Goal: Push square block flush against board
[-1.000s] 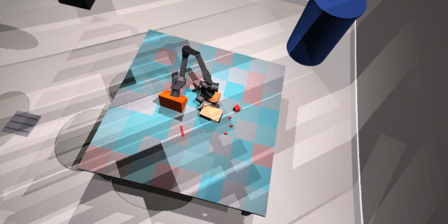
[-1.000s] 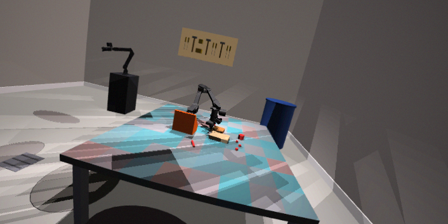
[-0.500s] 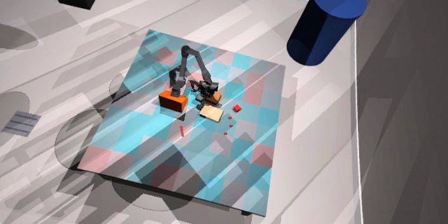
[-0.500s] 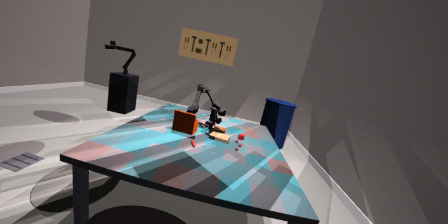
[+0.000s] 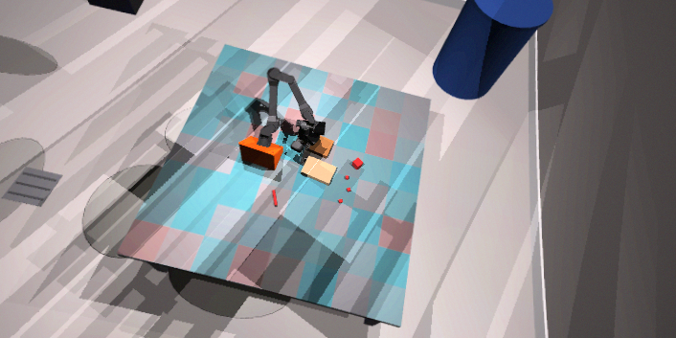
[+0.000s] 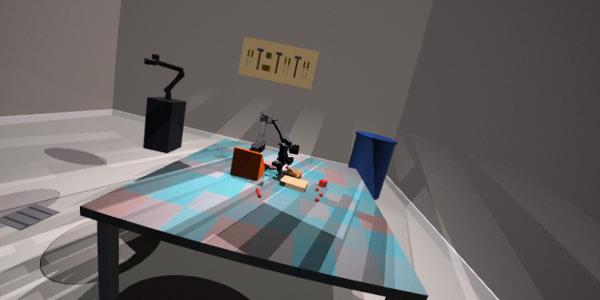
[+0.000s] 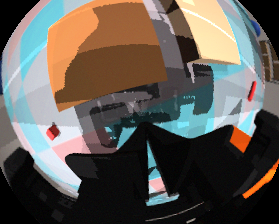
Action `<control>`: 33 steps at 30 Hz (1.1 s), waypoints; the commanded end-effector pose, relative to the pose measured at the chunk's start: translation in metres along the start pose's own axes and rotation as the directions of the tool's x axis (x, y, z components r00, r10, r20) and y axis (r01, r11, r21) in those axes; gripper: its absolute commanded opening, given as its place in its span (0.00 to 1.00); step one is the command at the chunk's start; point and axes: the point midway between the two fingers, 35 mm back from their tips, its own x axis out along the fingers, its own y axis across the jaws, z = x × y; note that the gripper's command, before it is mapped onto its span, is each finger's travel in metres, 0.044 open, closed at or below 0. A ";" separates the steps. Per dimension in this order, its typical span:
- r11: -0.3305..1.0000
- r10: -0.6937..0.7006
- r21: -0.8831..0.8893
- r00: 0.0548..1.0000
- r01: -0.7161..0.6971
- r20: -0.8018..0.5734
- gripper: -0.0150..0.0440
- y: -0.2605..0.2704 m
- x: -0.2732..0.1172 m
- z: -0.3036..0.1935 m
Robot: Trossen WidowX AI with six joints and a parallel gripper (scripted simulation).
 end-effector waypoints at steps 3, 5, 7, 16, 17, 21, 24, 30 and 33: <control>1.000 -0.002 0.001 1.000 0.002 0.001 0.25 -0.001 0.001 -0.011; 1.000 -0.002 0.002 1.000 0.002 0.001 0.25 -0.002 0.001 -0.014; 1.000 -0.001 0.000 1.000 0.001 0.000 0.25 -0.001 -0.001 -0.009; 1.000 -0.005 0.002 1.000 0.005 0.000 0.25 -0.001 -0.054 -0.009; 1.000 -0.005 0.002 1.000 0.005 0.000 0.25 -0.001 -0.054 -0.009; 1.000 -0.007 -0.029 1.000 0.007 0.002 0.25 0.009 -0.052 0.000; 0.996 -0.004 -0.091 1.000 0.004 0.002 0.25 0.028 -0.054 0.013; 0.995 -0.008 -0.095 1.000 0.008 0.002 0.25 0.028 -0.038 0.015; 0.995 -0.004 -0.095 1.000 0.004 0.002 0.25 0.029 -0.006 0.014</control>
